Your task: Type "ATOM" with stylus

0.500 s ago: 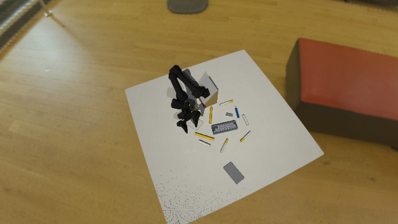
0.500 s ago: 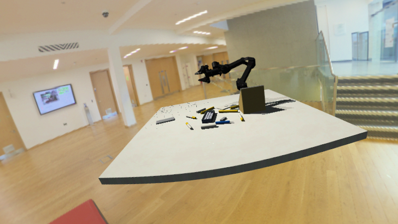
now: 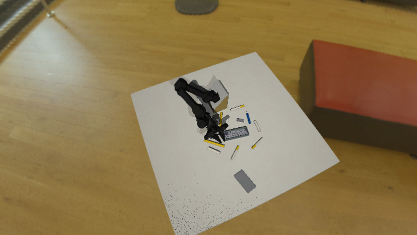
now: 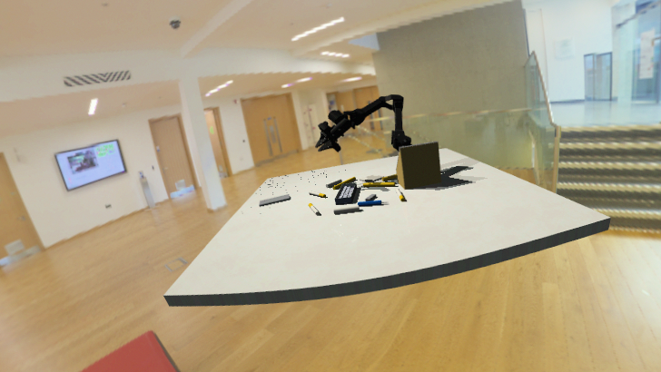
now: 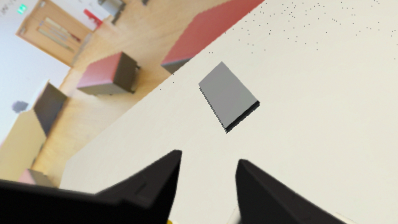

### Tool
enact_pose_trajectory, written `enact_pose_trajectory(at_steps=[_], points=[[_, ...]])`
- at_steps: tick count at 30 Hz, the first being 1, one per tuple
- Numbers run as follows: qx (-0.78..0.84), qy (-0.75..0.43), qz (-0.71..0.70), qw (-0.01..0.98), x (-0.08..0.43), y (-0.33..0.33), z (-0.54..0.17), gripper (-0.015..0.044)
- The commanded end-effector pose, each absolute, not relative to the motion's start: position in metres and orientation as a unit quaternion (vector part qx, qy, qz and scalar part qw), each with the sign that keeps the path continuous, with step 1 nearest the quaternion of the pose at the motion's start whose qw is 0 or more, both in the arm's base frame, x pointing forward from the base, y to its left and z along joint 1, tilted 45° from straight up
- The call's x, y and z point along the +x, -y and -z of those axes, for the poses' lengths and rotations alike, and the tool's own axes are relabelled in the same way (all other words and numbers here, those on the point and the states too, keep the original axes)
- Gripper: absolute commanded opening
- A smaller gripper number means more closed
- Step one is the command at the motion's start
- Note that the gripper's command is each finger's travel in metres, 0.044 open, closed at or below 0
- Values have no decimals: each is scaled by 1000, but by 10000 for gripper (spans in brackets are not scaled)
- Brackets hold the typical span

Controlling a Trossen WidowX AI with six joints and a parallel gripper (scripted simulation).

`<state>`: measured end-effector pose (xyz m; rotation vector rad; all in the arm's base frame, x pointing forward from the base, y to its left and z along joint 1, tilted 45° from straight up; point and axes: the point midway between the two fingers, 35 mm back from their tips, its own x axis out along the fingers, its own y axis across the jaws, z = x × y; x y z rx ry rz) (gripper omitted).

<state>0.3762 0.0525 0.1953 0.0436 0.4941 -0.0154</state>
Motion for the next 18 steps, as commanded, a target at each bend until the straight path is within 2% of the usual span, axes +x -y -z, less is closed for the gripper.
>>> enact_pose_trajectory(at_steps=[1,2,10,18], points=[[10,-367,49,929,383,-72,-126,20],[4,-391,61,919,383,-76,-112,0],[-91,-536,161,824,357,-96,-6,0],[-248,-586,254,728,314,-101,71,0]])
